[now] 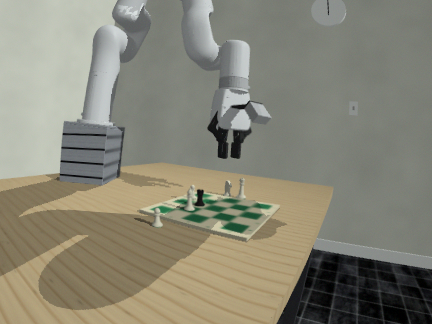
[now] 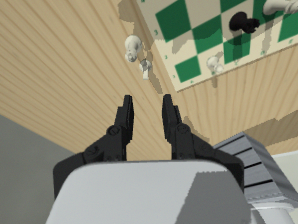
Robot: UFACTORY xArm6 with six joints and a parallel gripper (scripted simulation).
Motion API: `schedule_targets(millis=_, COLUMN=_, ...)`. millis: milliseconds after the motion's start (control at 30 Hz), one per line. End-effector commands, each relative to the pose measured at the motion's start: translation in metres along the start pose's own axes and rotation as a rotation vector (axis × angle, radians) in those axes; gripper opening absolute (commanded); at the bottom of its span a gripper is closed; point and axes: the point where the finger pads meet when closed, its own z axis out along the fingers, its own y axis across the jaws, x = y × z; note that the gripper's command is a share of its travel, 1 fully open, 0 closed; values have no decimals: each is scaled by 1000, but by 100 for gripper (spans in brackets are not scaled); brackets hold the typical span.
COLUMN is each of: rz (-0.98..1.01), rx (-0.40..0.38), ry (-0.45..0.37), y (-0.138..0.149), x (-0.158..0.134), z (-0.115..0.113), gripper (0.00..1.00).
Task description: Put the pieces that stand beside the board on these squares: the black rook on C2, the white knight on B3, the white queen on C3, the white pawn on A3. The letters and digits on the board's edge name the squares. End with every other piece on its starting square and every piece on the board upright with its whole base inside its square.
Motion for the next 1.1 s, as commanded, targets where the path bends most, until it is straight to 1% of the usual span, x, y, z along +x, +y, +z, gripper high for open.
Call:
schedule_targets(millis=0, rz=0, rx=2, ry=3, y=-1, x=1, z=-1, gripper=37)
schedule_targets(millis=633, rz=0, rx=2, ry=3, y=-1, x=1, z=-1, gripper=37)
schedule_targets(millis=1067, rz=0, rx=2, ry=3, y=-1, x=1, z=6, gripper=37)
